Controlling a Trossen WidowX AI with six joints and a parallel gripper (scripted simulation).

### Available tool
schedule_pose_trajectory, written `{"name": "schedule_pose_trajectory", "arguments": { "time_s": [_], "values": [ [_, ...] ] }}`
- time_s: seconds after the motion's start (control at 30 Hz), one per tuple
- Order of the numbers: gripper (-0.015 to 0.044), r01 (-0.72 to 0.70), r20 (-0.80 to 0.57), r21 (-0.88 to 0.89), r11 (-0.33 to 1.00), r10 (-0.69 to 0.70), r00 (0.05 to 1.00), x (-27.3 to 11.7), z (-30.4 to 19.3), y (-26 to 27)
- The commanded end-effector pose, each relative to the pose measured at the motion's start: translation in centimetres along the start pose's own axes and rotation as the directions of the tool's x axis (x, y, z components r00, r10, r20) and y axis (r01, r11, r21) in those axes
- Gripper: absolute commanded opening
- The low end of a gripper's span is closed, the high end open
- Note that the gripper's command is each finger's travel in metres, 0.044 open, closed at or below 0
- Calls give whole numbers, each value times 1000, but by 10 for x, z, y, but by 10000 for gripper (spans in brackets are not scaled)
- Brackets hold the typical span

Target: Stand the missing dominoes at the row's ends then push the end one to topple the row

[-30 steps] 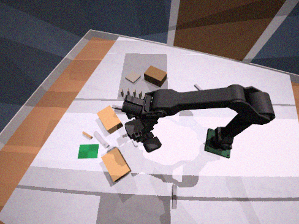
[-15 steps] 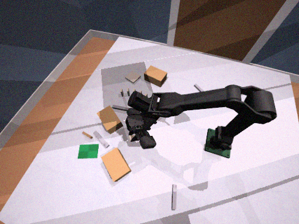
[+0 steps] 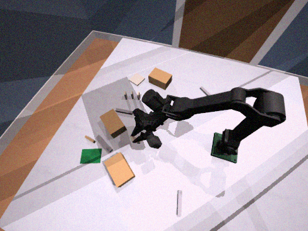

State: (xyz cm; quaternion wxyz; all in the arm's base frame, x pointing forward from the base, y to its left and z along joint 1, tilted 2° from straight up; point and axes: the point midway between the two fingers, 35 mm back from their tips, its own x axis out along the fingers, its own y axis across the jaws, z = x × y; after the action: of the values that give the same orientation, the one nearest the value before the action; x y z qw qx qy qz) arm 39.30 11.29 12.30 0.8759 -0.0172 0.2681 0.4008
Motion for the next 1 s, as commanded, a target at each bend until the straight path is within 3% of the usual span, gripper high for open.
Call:
{"name": "schedule_pose_trajectory", "arguments": {
  "time_s": [0.0,0.5,0.97],
  "values": [
    [107,-16,61,-1,1000,16,998,-5,0,-1],
    [107,-90,274,-66,994,105,956,-34,-8,7],
    [107,-148,391,-184,972,210,896,-70,-26,32]
  ]
}}
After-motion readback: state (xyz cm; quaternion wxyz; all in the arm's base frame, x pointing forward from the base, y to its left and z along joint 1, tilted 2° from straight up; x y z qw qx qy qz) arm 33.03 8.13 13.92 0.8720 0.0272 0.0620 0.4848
